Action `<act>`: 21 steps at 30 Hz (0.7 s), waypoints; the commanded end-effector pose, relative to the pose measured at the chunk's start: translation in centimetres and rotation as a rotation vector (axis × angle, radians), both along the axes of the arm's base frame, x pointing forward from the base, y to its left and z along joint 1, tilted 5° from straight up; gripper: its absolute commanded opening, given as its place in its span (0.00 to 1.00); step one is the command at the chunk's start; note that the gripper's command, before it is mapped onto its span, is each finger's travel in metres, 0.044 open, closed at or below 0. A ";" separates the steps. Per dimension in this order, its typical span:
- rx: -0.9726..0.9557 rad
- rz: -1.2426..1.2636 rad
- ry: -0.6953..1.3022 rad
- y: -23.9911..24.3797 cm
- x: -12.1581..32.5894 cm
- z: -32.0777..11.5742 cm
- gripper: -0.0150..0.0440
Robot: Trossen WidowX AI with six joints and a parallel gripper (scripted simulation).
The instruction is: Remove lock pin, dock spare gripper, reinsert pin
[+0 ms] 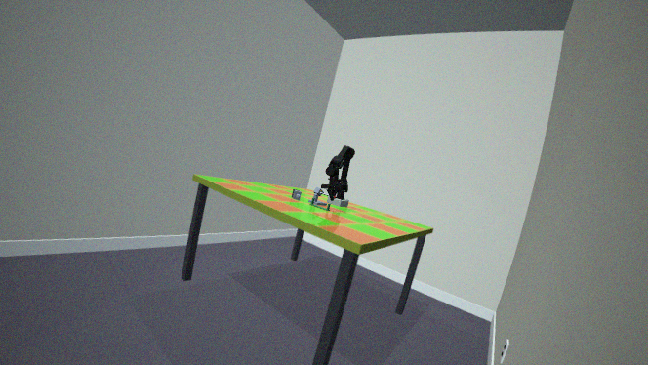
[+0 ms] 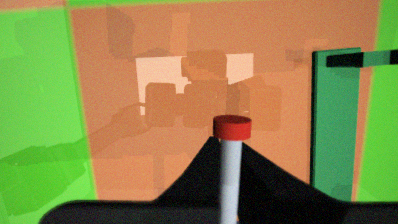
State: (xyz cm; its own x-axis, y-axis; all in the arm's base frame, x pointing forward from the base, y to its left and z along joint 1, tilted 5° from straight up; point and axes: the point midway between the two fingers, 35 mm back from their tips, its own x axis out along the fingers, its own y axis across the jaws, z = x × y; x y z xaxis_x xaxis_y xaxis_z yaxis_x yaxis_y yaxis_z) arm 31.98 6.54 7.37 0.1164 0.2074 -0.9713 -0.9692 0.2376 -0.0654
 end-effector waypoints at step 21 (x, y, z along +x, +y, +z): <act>-0.001 -0.003 0.015 1.9 0.7 0.5 0.25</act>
